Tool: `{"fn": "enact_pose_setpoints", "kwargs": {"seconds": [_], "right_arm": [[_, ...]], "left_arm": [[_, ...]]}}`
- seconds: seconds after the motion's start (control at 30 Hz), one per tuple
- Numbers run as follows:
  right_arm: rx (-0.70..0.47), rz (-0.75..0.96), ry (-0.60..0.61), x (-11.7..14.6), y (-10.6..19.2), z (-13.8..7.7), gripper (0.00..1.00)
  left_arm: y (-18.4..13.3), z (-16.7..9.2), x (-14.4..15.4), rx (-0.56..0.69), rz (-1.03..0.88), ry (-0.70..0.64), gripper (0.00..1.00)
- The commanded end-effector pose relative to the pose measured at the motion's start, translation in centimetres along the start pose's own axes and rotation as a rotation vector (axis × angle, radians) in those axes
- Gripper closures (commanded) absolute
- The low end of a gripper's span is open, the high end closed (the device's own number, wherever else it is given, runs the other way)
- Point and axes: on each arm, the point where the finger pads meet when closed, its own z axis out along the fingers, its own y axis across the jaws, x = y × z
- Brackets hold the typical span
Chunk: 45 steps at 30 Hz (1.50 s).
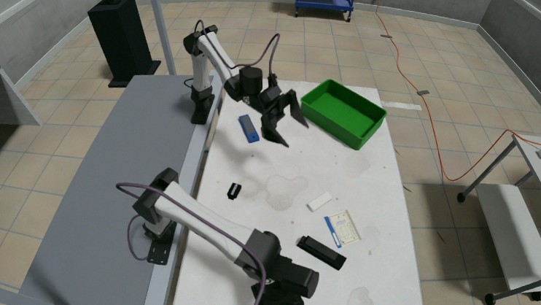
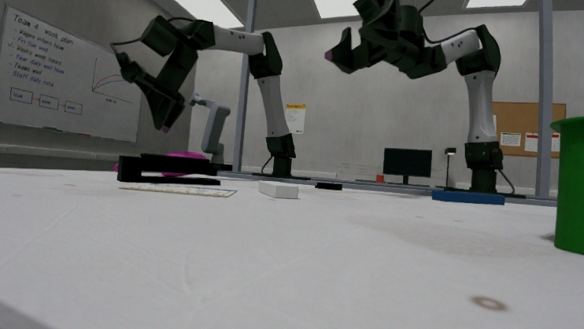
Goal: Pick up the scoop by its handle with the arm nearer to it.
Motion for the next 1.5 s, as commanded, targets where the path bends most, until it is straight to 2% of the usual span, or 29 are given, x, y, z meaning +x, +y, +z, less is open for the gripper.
{"fn": "enact_pose_setpoints", "kwargs": {"seconds": [0.0, 0.2, 0.23, 0.3, 0.37, 0.5, 0.53, 0.6, 0.63, 0.73, 1.47], "right_arm": [[-0.011, 0.016, 0.116, 0.7, 0.4, 0.4, 0.45], [0.004, 0.046, 0.16, -0.1, -0.1, 2.2, 0.45], [0.012, 0.044, 0.17, 0.1, -0.1, 2.7, 0.45], [0.012, 0.043, 0.17, 0.1, -0.1, 2.7, 0.45], [0.012, 0.041, 0.17, 0.2, 0.0, 2.7, 0.45], [0.001, 0.044, 0.157, -0.1, 0.1, 2.1, 0.45], [0.001, 0.044, 0.156, -0.1, 0.1, 2.1, 0.45], [0.0, 0.044, 0.156, -0.2, 0.1, 2.1, 0.45], [0.006, 0.042, 0.163, 0.2, 0.2, 3.2, 0.45], [0.013, 0.039, 0.172, 0.7, 0.0, 4.0, 0.45], [0.013, 0.034, 0.172, 1.1, -0.1, 6.9, 0.45]], "left_arm": [[-6.2, 4.2, -2.5, 0.117, -0.083, -0.112, 0.0], [-20.2, 4.8, -1.4, 0.35, -0.15, -0.134, 0.0], [-21.5, 4.8, 0.1, 0.368, -0.149, -0.111, 0.0], [-24.4, 4.6, 0.7, 0.414, -0.159, -0.111, 0.0], [-25.8, 4.3, 1.2, 0.436, -0.159, -0.097, 0.0], [-26.0, 4.3, 1.7, 0.438, -0.147, -0.083, 0.0], [-25.5, 4.2, -0.3, 0.427, -0.156, -0.122, 0.0], [-25.5, 4.2, -0.3, 0.427, -0.156, -0.122, 0.0], [-25.5, 4.2, -0.3, 0.427, -0.156, -0.122, 0.0], [-25.5, 4.2, -0.3, 0.427, -0.156, -0.122, 0.0], [-25.5, 4.2, -0.3, 0.427, -0.156, -0.122, 0.0]]}}
